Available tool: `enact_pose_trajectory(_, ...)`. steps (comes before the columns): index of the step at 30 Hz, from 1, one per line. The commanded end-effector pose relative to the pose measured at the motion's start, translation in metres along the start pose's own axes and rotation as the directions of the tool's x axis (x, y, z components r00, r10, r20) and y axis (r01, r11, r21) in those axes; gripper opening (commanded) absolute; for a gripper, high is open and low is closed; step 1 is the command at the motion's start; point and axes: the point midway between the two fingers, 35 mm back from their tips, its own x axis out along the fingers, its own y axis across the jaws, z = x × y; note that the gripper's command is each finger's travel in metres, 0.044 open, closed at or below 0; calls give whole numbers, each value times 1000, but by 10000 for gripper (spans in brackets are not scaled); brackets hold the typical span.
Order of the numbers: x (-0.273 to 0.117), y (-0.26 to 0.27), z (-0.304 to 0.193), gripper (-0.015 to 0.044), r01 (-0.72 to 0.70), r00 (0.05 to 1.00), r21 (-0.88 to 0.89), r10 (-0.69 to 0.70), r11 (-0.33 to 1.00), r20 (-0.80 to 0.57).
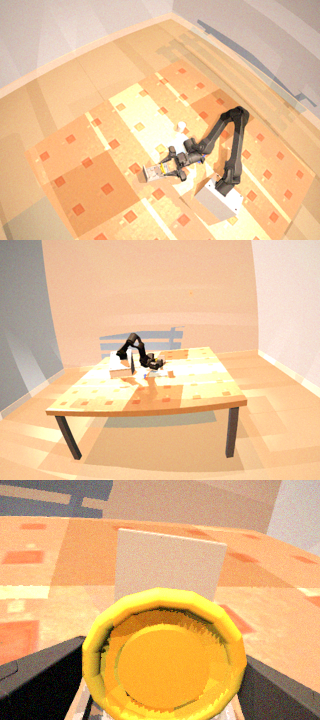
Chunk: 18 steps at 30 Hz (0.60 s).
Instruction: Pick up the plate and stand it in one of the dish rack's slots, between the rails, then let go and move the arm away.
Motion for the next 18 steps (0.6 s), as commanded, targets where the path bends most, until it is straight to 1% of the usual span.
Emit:
enact_pose_trajectory(1,0,0,0,26,-1,1000,3,1,1000,0)
enact_pose_trajectory(15,0,0,0,394,0,1000,0,0,1000,0)
enact_pose_trajectory(18,0,0,0,400,0,1000,0,0,1000,0)
